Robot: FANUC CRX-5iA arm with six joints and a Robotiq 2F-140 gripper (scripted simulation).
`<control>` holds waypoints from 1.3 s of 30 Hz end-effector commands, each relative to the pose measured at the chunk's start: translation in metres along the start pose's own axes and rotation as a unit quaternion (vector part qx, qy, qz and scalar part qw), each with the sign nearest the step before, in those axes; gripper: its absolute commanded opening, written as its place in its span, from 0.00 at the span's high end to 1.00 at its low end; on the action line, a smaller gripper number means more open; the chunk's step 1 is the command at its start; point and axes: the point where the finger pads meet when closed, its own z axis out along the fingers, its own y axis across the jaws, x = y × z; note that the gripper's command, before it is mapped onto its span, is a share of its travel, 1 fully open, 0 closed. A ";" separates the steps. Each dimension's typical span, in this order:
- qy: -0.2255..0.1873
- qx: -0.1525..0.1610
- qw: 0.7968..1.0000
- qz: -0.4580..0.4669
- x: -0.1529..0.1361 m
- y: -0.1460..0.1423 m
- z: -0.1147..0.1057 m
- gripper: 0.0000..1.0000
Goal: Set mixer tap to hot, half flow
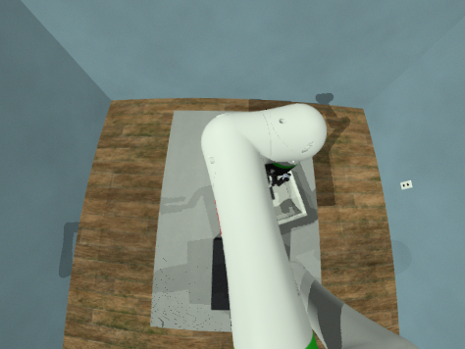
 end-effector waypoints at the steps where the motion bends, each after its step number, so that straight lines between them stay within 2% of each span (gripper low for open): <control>1: 0.000 0.000 1.000 0.000 0.000 0.000 0.001 0.57; 39: 0.000 0.000 1.000 0.000 0.000 0.000 0.042 0.57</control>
